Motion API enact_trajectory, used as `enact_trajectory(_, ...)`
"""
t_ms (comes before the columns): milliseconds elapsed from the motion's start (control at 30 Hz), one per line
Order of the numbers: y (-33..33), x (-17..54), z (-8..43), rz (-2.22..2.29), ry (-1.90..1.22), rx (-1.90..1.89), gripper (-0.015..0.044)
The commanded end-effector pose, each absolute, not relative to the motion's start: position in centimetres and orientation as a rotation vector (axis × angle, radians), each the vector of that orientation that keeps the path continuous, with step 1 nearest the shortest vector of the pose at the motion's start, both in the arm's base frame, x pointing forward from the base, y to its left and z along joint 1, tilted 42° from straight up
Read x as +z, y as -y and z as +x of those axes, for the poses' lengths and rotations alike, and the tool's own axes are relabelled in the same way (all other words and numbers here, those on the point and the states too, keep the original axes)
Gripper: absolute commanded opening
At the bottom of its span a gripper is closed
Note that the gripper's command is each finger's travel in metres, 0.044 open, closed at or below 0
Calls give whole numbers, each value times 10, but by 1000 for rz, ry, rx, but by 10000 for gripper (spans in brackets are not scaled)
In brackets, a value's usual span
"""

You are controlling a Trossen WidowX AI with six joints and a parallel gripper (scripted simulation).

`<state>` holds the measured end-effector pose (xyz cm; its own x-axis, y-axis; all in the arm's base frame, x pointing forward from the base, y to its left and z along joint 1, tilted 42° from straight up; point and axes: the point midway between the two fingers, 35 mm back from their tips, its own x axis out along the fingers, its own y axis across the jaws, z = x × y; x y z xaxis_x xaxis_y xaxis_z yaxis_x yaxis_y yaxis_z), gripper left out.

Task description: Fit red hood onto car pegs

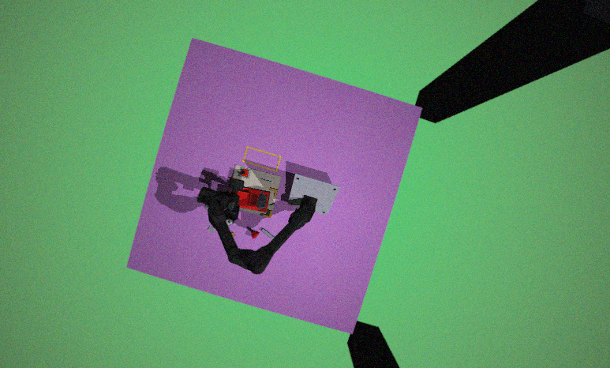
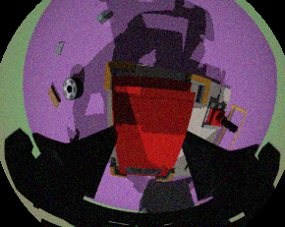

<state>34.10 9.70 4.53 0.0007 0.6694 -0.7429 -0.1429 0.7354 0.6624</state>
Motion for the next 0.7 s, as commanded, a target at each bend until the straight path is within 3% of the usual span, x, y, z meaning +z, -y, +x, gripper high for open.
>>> enact_trajectory(0, -98, 45, 341, 466, -1437, 672, 0)
enact_trajectory(667, -102, 40, 341, 466, -1437, 672, 0)
